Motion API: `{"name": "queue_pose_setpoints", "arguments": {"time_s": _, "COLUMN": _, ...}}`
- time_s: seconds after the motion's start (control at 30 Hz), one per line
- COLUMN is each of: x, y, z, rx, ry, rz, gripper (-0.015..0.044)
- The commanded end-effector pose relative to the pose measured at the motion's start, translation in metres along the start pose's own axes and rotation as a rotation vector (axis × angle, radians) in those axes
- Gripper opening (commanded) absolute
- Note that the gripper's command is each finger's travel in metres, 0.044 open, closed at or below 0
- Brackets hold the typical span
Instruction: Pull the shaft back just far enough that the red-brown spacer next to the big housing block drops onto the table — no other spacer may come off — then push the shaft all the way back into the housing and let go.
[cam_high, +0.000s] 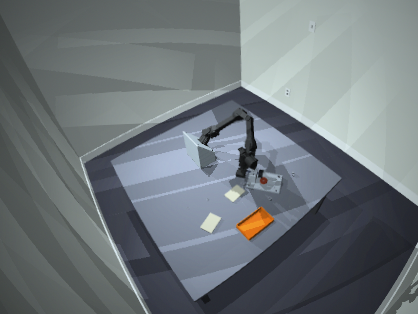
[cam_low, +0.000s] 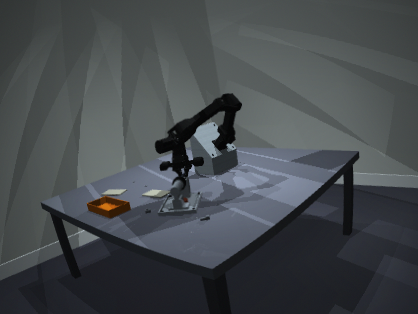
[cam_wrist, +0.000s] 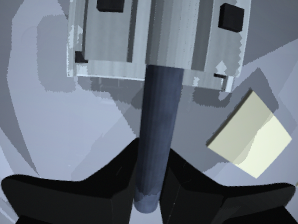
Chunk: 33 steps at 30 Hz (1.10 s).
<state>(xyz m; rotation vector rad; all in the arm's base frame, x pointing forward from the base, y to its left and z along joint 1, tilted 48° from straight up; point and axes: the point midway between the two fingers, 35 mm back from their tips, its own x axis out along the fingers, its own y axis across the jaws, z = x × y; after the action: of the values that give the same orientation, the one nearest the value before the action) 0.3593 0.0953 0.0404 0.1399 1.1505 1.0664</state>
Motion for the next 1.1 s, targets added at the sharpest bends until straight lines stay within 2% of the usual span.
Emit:
{"name": "queue_pose_setpoints", "arguments": {"time_s": 0.0, "x": -0.002, "y": -0.001, "z": 0.005, "rx": -0.003, "ry": -0.008, "rz": -0.006, "gripper": 0.0000}}
{"name": "queue_pose_setpoints", "arguments": {"time_s": 1.07, "x": -0.002, "y": -0.001, "z": 0.016, "rx": -0.003, "ry": -0.008, "rz": -0.006, "gripper": 0.0000}}
